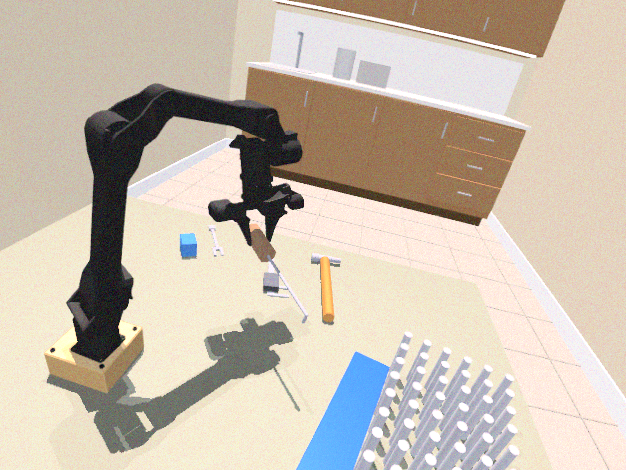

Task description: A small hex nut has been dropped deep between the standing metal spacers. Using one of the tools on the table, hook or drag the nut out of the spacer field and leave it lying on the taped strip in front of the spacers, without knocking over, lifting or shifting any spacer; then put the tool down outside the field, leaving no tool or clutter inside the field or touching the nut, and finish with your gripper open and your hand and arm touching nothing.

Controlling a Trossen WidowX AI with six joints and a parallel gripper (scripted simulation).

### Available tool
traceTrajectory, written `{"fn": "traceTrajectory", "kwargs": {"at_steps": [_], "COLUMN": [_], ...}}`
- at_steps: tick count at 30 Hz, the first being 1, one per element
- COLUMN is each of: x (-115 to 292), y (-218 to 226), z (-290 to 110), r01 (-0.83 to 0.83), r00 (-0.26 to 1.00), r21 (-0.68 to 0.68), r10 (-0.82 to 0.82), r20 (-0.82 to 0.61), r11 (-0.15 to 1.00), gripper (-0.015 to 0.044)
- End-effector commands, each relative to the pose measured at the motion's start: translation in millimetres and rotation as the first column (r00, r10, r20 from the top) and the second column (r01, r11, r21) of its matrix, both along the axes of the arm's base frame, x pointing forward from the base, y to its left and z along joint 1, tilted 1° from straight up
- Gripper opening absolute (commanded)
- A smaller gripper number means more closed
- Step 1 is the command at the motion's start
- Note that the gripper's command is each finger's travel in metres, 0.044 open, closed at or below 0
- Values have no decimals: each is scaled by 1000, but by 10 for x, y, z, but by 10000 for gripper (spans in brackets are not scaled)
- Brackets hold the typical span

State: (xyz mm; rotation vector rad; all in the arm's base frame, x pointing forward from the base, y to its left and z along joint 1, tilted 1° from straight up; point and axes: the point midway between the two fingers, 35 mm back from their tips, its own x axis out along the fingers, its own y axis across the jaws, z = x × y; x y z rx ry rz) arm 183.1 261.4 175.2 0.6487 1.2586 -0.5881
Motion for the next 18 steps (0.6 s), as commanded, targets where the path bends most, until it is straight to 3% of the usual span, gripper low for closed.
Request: {"fn": "traceTrajectory", "kwargs": {"at_steps": [1,18], "x": [132,502], "y": [-169,-838], "z": [34,56], "r01": [-48,-213], "r00": [999,976], "r21": [18,71], "r10": [48,215], "r20": [-13,-22], "r11": [999,974], "gripper": [0,0]}}
